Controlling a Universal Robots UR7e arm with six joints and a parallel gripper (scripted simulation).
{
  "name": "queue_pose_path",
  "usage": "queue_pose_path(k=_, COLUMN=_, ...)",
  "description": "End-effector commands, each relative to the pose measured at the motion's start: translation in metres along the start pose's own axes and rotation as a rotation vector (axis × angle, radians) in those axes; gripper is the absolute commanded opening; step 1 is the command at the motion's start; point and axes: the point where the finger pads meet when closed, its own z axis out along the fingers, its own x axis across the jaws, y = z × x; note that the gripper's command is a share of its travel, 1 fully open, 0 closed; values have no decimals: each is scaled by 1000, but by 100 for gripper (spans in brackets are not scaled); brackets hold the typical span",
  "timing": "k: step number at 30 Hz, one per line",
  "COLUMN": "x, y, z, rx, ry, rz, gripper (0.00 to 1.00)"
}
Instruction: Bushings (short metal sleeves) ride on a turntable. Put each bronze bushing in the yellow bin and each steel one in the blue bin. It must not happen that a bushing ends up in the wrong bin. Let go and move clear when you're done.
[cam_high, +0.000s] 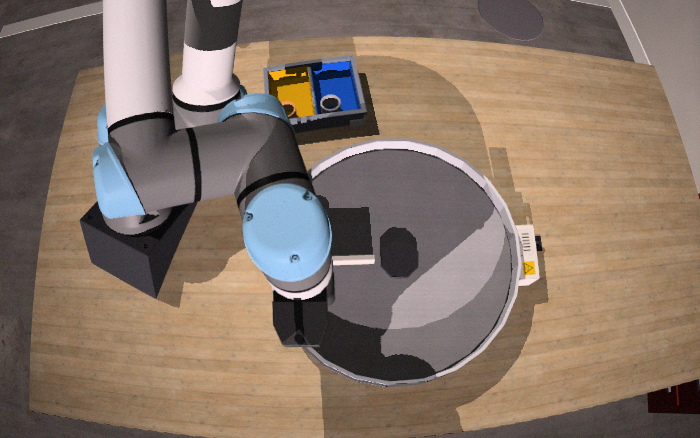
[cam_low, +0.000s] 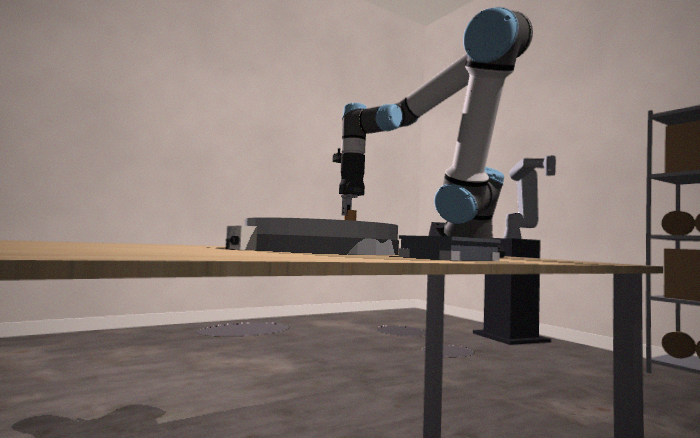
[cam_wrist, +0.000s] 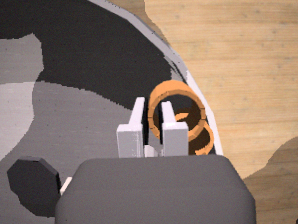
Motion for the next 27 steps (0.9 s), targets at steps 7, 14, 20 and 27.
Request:
queue_pose_path(k=7, x=0, y=-1, z=-3, rx=2, ry=0, rz=0, gripper=0)
queue_pose_path(k=14, x=0, y=-1, z=-7, rx=4, ry=-1, rz=-1, gripper=0)
queue_pose_path(k=20, x=-1, y=-1, z=-10, rx=5, ry=-1, rz=-1, gripper=0)
queue_pose_path(k=27, x=-1, y=-1, z=-10, rx=5, ry=-1, rz=-1, gripper=0)
